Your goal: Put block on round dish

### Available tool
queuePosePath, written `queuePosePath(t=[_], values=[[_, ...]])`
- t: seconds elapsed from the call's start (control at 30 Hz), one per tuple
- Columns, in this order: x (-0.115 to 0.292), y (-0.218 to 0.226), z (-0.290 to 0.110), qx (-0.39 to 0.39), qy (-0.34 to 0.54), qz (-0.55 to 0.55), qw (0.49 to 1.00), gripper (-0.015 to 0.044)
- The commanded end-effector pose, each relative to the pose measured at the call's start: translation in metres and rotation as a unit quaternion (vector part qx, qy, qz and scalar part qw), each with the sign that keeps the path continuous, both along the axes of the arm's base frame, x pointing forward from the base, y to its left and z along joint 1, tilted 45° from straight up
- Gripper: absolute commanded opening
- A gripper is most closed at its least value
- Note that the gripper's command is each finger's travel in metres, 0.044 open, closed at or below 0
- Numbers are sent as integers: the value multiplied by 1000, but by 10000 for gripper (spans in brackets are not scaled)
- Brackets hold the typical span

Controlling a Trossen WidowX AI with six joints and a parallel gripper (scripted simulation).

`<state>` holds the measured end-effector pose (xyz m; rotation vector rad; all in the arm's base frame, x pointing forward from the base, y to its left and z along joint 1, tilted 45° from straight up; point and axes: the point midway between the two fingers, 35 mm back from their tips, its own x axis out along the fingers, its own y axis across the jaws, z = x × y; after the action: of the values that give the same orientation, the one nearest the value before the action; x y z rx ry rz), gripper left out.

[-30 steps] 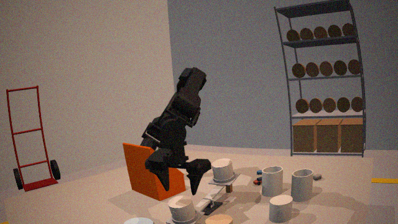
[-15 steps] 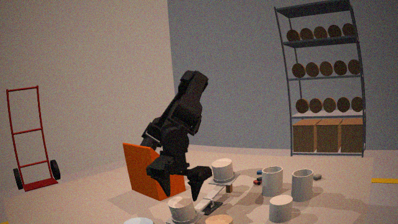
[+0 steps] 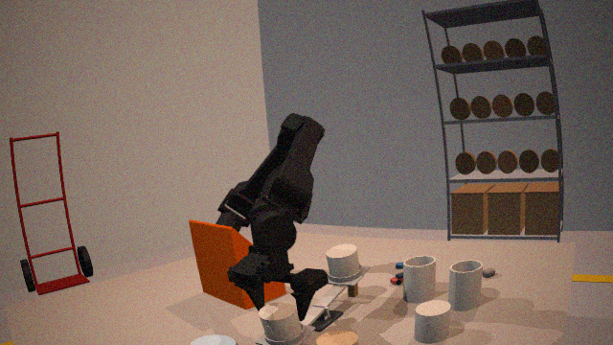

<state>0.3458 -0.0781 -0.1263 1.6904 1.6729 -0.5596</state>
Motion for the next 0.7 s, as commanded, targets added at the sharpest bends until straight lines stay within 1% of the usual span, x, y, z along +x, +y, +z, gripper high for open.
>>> queuePosePath(t=[0.0, 0.47, 0.67], values=[[-3, 9, -8, 6, 9, -1, 1000, 440], [-3, 22, -21, 7, 9, 0, 1000, 440], [-3, 22, -21, 7, 9, 0, 1000, 400]])
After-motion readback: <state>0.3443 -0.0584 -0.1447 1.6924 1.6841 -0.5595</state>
